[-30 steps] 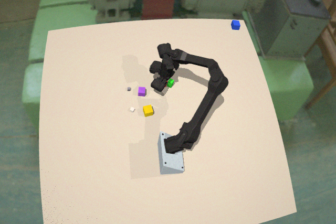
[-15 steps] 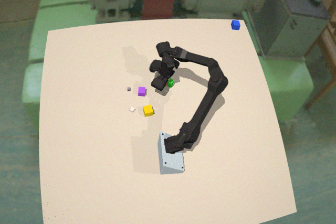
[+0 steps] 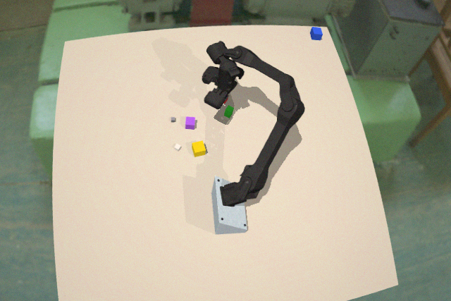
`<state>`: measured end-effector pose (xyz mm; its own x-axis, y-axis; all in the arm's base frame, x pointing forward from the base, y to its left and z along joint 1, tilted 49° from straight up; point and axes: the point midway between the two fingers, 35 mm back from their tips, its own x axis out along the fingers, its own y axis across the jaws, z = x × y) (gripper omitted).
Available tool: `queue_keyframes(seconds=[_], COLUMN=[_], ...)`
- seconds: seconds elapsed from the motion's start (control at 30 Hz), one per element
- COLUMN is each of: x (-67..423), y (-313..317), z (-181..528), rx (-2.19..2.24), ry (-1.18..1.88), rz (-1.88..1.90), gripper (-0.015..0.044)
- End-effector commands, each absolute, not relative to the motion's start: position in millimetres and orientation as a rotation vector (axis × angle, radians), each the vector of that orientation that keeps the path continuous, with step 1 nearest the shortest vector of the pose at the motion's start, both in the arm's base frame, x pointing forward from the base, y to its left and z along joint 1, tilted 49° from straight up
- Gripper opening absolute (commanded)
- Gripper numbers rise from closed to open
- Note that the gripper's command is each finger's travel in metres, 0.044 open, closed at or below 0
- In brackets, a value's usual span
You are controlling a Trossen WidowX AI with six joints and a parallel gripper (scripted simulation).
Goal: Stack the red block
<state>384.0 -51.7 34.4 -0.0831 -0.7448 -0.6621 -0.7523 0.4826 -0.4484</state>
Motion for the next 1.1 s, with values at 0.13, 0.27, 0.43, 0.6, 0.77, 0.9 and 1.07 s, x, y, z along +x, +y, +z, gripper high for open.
queue_keyframes(seconds=[0.13,0.27,0.43,0.6,0.77,0.9,1.07], x=[386,386,377,371,371,371,371], y=[-39,-36,-48,-55,-68,-82,-87], z=[45,48,63,71,57,43,40], rx=[-1.262,-1.256,-1.256,-1.257,-1.257,-1.258,-1.258], ry=[1.813,1.818,1.818,1.819,1.818,1.819,1.819], rz=[0.011,0.011,0.011,0.011,0.011,0.009,0.009], gripper=[0.0,0.0,0.0,0.0,0.0,0.0,0.0])
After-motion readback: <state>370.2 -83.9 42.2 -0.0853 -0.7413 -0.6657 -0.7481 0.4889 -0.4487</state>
